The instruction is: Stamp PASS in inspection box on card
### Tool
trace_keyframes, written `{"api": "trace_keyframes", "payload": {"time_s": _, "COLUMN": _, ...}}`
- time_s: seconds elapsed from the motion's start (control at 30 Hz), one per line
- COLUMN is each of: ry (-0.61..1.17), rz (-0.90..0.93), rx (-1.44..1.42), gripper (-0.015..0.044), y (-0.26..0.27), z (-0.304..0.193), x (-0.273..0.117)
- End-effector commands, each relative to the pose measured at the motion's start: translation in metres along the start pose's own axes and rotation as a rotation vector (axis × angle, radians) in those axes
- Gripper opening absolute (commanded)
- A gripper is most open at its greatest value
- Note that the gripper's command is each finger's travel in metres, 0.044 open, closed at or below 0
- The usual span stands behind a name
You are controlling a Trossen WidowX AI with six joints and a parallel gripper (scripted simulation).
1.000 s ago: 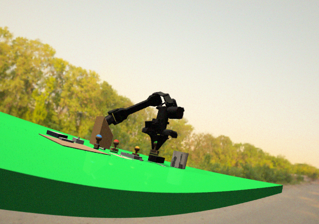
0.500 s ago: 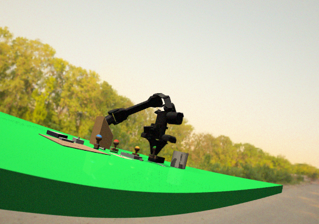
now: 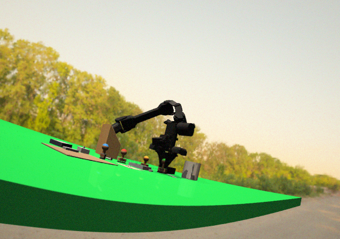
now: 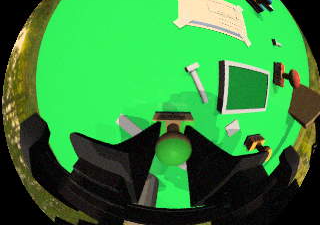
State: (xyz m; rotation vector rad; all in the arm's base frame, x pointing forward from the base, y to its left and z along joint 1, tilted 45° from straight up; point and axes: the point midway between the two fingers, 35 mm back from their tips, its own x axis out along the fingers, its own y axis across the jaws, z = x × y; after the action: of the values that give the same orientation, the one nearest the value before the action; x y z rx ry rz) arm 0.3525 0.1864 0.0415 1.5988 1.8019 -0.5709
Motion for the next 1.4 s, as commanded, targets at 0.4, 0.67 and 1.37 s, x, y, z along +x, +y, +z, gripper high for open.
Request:
{"api": "trace_keyframes", "payload": {"time_s": 0.4, "ry": -0.011, "rz": -0.004, "rx": 0.001, "gripper": 0.0255, "y": 0.003, "z": 0.003, "x": -0.093}}
{"api": "trace_keyframes", "payload": {"time_s": 0.67, "ry": -0.008, "rz": -0.005, "rx": 0.001, "gripper": 0.0255, "y": 0.000, "z": 0.002, "x": -0.117}}
{"api": "trace_keyframes", "payload": {"time_s": 1.37, "ry": -0.011, "rz": -0.002, "rx": 0.004, "gripper": 0.0255, "y": 0.000, "z": 0.003, "x": -0.117}}
